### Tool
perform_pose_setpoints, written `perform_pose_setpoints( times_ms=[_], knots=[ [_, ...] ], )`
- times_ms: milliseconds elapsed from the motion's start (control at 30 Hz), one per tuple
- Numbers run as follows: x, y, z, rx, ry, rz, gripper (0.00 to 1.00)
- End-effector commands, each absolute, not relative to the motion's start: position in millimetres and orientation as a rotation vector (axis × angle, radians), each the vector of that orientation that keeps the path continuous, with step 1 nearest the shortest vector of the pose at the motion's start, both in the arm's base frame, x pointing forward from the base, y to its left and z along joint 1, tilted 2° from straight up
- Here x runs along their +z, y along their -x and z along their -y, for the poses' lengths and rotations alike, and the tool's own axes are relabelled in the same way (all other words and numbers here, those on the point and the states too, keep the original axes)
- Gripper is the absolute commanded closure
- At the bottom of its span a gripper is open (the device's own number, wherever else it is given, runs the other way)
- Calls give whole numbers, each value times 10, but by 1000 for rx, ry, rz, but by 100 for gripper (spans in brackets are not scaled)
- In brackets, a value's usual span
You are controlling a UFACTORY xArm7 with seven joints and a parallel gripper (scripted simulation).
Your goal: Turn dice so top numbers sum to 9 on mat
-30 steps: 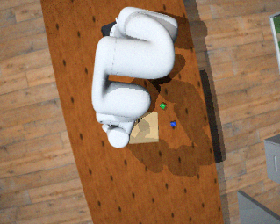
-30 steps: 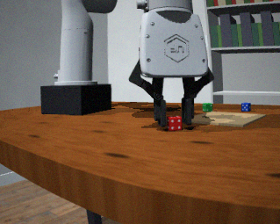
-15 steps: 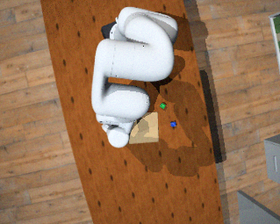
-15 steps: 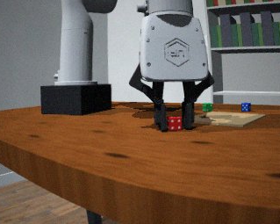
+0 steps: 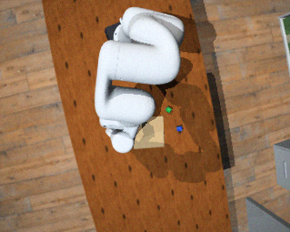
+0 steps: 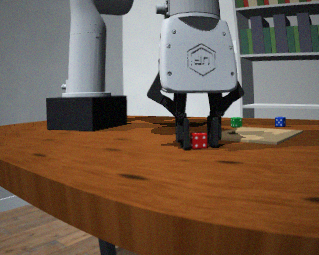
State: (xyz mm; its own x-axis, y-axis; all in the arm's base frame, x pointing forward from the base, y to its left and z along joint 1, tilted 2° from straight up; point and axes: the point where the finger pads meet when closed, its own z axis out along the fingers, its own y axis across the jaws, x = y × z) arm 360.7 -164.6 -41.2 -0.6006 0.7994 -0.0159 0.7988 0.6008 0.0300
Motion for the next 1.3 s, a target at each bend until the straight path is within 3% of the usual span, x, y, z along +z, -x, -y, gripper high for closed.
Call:
perform_pose_setpoints(
  times_ms=[0, 400, 433, 1267],
  knots=[
    [-401, -3620, 1652, 31, -1389, -2783, 64],
    [-401, -3620, 1652, 31, -1389, -2783, 64],
    [-401, -3620, 1652, 31, -1389, -2783, 85],
    [-401, -3620, 1652, 31, -1389, -2783, 85]
  ],
)
